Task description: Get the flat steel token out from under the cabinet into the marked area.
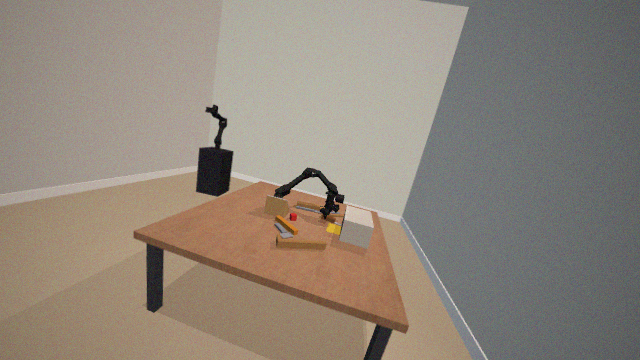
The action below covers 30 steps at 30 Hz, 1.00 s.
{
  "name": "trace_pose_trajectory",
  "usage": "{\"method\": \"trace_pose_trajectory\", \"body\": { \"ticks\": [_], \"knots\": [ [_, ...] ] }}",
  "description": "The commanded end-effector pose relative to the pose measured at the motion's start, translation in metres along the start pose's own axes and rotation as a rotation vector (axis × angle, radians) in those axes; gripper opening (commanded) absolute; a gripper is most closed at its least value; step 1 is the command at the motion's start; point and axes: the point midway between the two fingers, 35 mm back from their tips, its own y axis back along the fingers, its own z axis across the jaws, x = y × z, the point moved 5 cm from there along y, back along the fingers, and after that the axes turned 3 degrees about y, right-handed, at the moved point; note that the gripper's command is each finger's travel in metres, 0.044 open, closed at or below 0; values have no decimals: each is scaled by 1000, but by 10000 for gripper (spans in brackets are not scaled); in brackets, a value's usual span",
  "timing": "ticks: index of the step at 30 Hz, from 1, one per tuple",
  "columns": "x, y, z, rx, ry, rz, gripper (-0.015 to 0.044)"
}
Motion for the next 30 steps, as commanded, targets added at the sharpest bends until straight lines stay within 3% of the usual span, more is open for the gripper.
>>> {"method": "trace_pose_trajectory", "body": {
  "ticks": [1, 30],
  "knots": [
    [-1, -1, -9, 10, 0, -3, 0],
    [1, -1, -40, 11, 0, -3, 0]
  ]
}}
